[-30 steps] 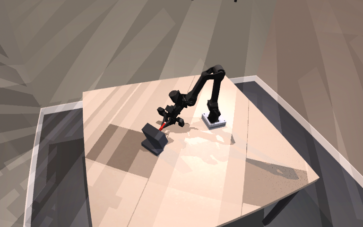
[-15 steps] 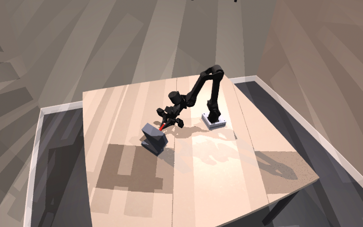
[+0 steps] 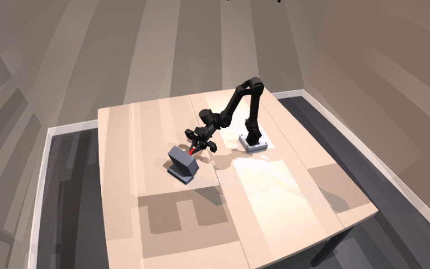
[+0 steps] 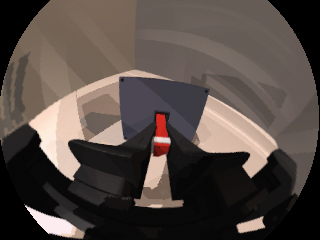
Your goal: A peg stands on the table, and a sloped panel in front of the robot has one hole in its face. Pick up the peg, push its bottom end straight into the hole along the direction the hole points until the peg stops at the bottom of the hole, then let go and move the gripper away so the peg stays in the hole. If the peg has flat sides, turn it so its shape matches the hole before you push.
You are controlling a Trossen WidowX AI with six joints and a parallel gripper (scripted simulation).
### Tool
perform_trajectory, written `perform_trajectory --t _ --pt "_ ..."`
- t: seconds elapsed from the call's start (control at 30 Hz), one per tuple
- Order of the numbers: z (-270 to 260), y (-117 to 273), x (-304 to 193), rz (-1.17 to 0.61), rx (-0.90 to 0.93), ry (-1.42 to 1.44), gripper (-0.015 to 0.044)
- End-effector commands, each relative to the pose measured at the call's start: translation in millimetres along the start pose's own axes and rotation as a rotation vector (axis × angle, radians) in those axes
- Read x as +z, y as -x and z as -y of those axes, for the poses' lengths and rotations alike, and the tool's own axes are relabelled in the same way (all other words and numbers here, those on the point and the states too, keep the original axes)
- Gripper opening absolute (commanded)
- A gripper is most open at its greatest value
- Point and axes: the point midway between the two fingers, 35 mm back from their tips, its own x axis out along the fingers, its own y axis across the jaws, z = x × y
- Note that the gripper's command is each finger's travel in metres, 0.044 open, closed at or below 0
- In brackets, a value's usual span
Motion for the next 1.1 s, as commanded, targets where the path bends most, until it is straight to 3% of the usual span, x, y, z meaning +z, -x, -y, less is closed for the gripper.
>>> perform_trajectory --t 0.0,1.07 --pt "1.7 -2.0 1.3 0.002 -0.007 0.001 0.0000" --pt "2.0 -8.4 1.8 0.001 0.000 0.000 0.0000"
